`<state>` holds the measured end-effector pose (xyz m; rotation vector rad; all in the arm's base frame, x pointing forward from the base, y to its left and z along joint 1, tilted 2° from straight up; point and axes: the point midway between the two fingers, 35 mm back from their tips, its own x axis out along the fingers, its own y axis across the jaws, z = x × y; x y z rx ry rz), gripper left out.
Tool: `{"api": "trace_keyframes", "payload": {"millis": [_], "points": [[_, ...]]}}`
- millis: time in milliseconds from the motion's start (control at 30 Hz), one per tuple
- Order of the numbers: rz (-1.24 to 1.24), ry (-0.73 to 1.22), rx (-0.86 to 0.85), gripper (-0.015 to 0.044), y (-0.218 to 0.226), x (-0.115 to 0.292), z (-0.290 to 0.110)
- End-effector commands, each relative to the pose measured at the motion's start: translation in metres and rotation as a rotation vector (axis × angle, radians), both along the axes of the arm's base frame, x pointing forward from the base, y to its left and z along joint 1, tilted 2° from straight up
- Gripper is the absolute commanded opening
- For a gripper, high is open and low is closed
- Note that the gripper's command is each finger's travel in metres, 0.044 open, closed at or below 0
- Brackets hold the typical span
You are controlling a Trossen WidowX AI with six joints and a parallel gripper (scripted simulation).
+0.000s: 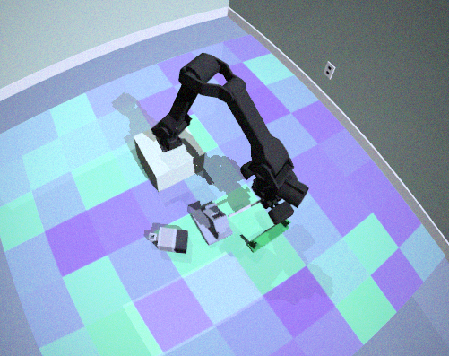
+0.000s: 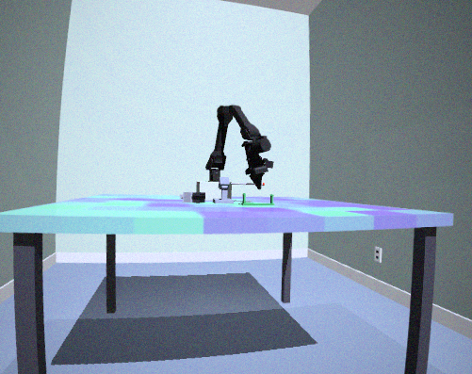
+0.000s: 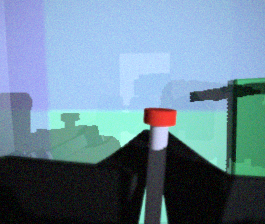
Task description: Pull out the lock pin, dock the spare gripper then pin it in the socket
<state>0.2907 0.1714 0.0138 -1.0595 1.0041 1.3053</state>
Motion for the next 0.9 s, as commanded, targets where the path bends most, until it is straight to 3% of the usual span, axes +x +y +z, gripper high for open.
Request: {"api": "trace_keyframes", "payload": {"millis": [0,867], "points": [[-0.006,-0.001,-0.002,0.0000,0.004,0.001,0.002],[-0.004,0.006,-0.006,0.0000,0.022,0.000,0.010]]}}
